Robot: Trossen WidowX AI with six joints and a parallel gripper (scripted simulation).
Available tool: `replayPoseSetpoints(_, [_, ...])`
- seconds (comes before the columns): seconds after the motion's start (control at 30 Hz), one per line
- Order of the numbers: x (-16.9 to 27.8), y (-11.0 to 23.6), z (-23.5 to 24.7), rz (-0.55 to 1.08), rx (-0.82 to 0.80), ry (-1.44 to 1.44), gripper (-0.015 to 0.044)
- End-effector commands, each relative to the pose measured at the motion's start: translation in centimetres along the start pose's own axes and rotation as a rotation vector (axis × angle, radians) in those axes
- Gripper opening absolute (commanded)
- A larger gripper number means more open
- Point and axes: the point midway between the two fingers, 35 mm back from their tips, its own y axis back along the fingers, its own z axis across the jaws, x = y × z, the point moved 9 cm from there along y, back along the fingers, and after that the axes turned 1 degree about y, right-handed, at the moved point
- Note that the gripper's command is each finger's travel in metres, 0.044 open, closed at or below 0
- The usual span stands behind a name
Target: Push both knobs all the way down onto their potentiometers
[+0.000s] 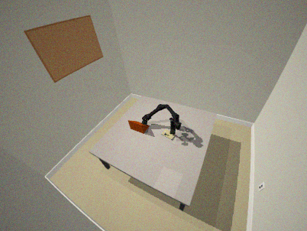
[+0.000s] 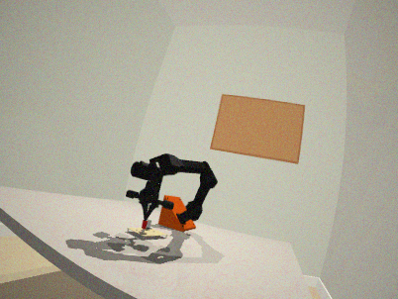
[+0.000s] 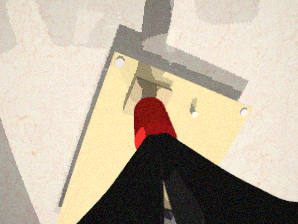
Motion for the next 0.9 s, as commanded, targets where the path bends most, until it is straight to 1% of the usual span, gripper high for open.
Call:
replayPoseSetpoints(0.0, [-0.36, -1.22, 0.16, 0.011, -0.007, 0.013, 0.0000])
replayPoseSetpoints(0.87, [-0.36, -1.59, 0.16, 0.011, -0.007, 0.013, 0.0000])
